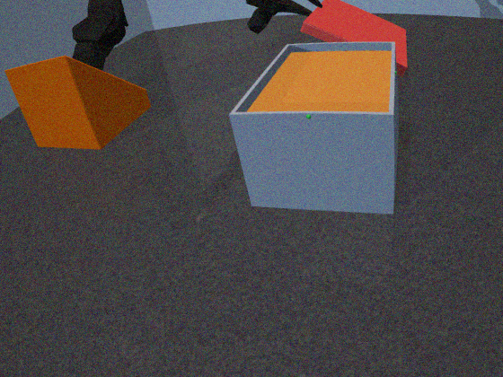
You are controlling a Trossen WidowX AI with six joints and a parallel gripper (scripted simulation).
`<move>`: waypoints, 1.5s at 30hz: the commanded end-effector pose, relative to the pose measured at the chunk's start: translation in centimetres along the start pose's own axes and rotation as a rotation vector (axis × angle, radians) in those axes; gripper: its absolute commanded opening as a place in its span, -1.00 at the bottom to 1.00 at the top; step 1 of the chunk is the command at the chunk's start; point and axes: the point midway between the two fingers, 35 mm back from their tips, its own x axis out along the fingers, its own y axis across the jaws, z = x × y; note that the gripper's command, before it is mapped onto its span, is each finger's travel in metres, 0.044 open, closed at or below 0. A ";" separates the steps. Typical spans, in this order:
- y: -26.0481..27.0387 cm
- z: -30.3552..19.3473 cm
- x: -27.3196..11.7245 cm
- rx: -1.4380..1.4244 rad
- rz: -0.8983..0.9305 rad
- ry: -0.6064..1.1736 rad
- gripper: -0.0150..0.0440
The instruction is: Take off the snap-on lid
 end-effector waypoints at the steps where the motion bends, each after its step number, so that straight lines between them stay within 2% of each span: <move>1: -1.3 0.4 0.7 -0.003 -0.034 -0.011 -0.49; 20: -2.5 0.4 1.7 -0.002 -0.034 -0.011 -0.49; 30: -1.3 -0.2 1.0 -0.003 -0.034 -0.011 0.40; 33: -1.3 -0.2 1.0 -0.003 -0.034 -0.011 0.44; 39: -2.1 0.0 0.2 -0.002 -0.034 -0.011 0.97; 45: -2.9 0.0 -0.8 -0.001 -0.035 -0.011 1.00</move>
